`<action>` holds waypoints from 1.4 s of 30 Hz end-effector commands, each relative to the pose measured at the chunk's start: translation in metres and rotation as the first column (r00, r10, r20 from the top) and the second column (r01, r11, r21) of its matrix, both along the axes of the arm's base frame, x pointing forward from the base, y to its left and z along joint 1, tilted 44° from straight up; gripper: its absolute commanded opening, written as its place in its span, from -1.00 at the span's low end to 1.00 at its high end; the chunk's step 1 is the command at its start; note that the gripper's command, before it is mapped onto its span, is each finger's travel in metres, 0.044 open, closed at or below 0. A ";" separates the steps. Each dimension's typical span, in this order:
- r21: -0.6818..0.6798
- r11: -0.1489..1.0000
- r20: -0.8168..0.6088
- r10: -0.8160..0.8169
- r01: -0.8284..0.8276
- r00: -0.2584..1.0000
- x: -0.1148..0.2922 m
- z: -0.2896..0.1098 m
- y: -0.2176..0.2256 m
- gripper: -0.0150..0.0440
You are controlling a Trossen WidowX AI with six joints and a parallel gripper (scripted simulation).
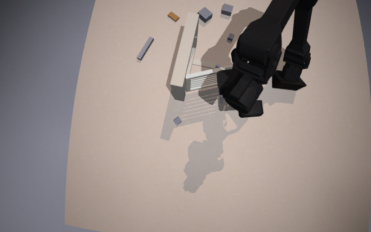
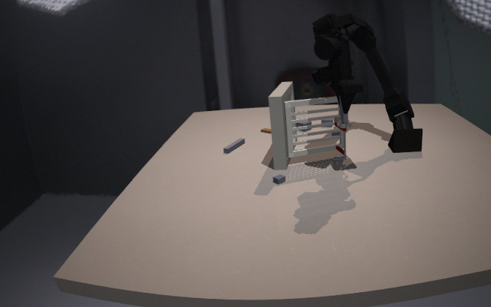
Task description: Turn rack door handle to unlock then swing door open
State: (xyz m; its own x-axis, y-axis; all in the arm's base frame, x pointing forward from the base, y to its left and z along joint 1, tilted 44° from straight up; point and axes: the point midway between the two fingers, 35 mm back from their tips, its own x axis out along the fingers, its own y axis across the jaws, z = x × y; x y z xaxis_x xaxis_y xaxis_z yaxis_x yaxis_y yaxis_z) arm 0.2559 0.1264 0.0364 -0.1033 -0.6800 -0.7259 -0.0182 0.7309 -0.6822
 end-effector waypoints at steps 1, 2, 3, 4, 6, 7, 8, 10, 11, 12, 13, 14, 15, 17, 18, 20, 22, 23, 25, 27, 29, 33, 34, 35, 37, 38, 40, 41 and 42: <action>-0.005 0.998 0.057 -0.060 0.060 0.997 0.003 -0.007 0.007 -0.46; -0.006 0.997 0.069 -0.072 0.073 0.995 0.003 -0.009 0.009 -0.46; -0.007 0.996 0.081 -0.085 0.086 0.993 0.004 -0.011 0.011 -0.46; -0.007 0.995 0.093 -0.098 0.099 0.991 0.005 -0.013 0.013 -0.46; -0.008 0.992 0.117 -0.122 0.124 0.986 0.006 -0.016 0.017 -0.46; -0.008 0.991 0.129 -0.134 0.136 0.983 0.007 -0.018 0.019 -0.46; -0.008 0.989 0.140 -0.146 0.149 0.979 0.008 -0.020 0.021 -0.46; -0.007 0.985 0.164 -0.170 0.174 0.972 0.010 -0.024 0.024 -0.46; -0.006 0.982 0.176 -0.182 0.186 0.967 0.011 -0.025 0.026 -0.46; -0.006 0.980 0.187 -0.194 0.198 0.963 0.012 -0.027 0.028 -0.46; -0.005 0.978 0.199 -0.206 0.211 0.958 0.014 -0.029 0.030 -0.46; -0.004 0.975 0.209 -0.216 0.221 0.954 0.015 -0.031 0.031 -0.46; -0.003 0.973 0.219 -0.226 0.232 0.949 0.016 -0.032 0.033 -0.46; -0.001 0.967 0.239 -0.246 0.253 0.939 0.018 -0.035 0.036 -0.46; 0.001 0.965 0.249 -0.256 0.264 0.934 0.019 -0.037 0.037 -0.46; 0.004 0.959 0.269 -0.275 0.285 0.923 0.022 -0.040 0.040 -0.46; 0.007 0.952 0.288 -0.294 0.305 0.911 0.024 -0.042 0.043 -0.46; 0.009 0.949 0.297 -0.303 0.315 0.905 0.025 -0.044 0.044 -0.46; 0.011 0.945 0.310 -0.315 0.328 0.897 0.027 -0.046 0.046 -0.46; 0.012 0.944 0.311 -0.317 0.330 0.896 0.027 -0.046 0.046 -0.46; 0.012 0.944 0.311 -0.317 0.330 0.896 0.027 -0.046 0.046 -0.46; 0.012 0.944 0.311 -0.317 0.330 0.896 0.027 -0.046 0.046 -0.46; 0.012 0.944 0.311 -0.317 0.330 0.896 0.027 -0.046 0.046 -0.46; 0.012 0.944 0.311 -0.317 0.330 0.896 0.027 -0.046 0.046 -0.46; 0.012 0.944 0.311 -0.317 0.330 0.896 0.027 -0.046 0.046 -0.46; 0.012 0.944 0.311 -0.317 0.330 0.896 0.027 -0.046 0.046 -0.46; 0.012 0.944 0.311 -0.317 0.330 0.896 0.027 -0.046 0.046 -0.28; 0.012 0.944 0.311 -0.317 0.330 0.896 0.027 -0.046 0.046 -0.19; 0.012 0.944 0.311 -0.317 0.330 0.896 0.027 -0.046 0.046 -0.10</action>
State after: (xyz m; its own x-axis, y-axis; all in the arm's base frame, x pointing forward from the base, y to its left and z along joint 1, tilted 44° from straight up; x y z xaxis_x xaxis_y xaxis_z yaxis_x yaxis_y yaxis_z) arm 0.2830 0.1732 -0.0099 -0.0989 -0.6751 -0.7311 0.4190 0.6381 -0.6459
